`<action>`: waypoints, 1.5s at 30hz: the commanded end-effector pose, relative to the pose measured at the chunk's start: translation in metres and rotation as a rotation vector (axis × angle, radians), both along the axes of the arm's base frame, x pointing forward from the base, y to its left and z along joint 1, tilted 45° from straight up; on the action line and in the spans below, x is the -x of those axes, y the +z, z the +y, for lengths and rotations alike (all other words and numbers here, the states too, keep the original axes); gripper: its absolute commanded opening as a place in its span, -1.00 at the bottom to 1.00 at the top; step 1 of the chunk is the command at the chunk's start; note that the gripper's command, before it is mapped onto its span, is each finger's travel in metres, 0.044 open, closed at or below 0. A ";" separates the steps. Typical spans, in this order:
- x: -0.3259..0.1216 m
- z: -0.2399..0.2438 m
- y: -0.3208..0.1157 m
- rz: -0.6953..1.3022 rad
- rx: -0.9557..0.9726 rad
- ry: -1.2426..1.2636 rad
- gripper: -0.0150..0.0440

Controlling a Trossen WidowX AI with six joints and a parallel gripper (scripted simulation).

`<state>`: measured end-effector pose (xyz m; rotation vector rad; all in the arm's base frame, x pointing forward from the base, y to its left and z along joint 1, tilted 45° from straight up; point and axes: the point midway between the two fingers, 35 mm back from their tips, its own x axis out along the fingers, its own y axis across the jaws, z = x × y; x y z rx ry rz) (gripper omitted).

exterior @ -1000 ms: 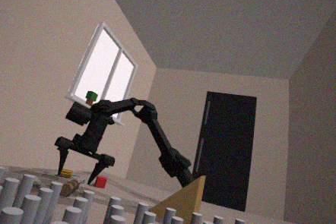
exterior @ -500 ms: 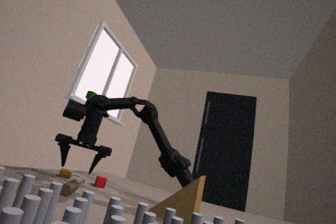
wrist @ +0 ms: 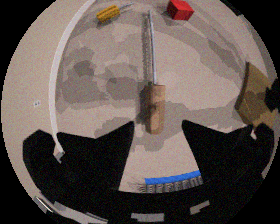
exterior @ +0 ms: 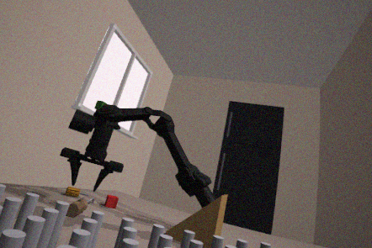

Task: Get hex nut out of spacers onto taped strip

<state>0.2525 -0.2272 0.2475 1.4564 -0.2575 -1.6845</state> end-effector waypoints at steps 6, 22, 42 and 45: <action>0.000 0.000 0.000 -0.001 0.002 -0.006 0.46; -0.003 -0.018 -0.017 -0.001 0.001 -0.007 0.46; -0.004 -0.041 -0.040 0.000 0.004 -0.006 0.46; -0.004 -0.045 -0.043 0.000 0.005 -0.006 0.46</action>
